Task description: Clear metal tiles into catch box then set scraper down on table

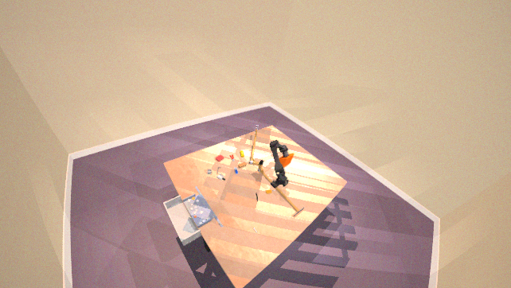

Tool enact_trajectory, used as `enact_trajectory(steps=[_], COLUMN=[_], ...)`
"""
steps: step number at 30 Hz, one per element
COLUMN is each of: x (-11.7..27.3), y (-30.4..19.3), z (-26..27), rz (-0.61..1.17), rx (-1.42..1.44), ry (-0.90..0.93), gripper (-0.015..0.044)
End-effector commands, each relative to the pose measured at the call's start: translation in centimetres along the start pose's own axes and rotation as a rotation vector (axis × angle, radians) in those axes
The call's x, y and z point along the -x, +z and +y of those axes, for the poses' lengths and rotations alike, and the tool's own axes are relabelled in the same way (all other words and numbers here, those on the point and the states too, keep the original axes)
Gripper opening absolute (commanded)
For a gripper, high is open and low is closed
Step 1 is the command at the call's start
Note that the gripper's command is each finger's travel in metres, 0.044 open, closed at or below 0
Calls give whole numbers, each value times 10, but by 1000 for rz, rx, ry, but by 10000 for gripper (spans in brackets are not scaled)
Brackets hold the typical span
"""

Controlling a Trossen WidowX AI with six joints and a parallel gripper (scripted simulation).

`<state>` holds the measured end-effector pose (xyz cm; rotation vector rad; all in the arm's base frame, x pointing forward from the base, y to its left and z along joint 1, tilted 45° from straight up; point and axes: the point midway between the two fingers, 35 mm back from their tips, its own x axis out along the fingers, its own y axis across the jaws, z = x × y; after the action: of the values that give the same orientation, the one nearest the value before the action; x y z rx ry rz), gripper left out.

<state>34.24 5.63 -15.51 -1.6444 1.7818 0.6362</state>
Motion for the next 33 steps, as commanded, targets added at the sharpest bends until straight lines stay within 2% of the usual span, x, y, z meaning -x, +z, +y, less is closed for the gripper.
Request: enact_trajectory(steps=[1, 33], x=[-2, -3], y=[-2, -5], z=[-6, -38], rz=[3, 5], rx=[-2, -4], ry=[1, -1], gripper=[0, 0])
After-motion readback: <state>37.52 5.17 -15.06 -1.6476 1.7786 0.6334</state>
